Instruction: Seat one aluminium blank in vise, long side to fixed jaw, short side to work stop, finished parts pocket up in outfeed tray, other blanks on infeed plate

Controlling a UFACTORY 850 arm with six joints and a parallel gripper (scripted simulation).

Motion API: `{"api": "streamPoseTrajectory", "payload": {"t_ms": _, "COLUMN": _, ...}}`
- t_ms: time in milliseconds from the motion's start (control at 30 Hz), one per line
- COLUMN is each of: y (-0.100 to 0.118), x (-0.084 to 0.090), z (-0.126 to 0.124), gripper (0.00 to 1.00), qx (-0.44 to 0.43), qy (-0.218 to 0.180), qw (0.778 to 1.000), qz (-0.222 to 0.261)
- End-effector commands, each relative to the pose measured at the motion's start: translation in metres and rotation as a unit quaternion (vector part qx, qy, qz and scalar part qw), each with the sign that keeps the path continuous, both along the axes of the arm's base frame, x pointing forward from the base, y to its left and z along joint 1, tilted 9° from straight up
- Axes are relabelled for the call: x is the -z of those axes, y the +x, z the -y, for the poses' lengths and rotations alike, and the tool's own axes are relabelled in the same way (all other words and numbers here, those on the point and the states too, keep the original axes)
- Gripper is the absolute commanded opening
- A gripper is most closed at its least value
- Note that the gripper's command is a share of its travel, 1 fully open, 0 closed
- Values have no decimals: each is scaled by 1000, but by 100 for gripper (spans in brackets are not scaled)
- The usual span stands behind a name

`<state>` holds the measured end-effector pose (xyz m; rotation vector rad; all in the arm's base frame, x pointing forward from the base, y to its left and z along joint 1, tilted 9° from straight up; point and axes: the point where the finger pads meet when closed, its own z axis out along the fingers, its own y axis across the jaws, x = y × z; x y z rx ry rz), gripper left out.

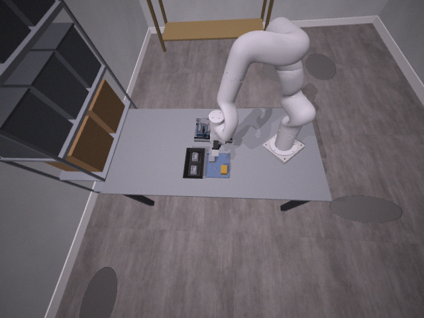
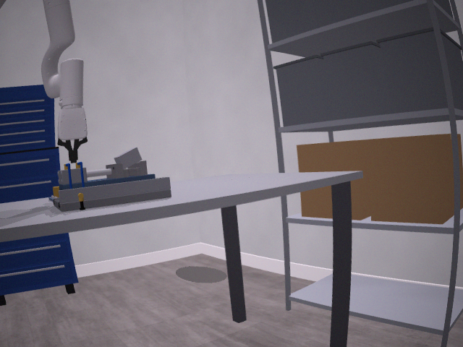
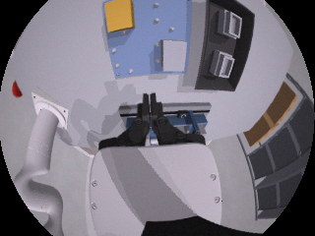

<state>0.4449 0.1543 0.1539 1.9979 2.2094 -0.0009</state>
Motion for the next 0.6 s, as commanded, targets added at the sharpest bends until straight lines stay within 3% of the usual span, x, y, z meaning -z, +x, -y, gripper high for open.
{"api": "streamPoseTrajectory", "payload": {"t_ms": 0, "y": 1, "x": 3, "z": 0, "gripper": 0, "qx": 0, "qy": 0, "qw": 1000, "qz": 1}}
{"api": "streamPoseTrajectory", "payload": {"t_ms": 567, "y": 1, "x": 4, "z": 0, "gripper": 0, "qx": 0, "qy": 0, "qw": 1000, "qz": 1}}
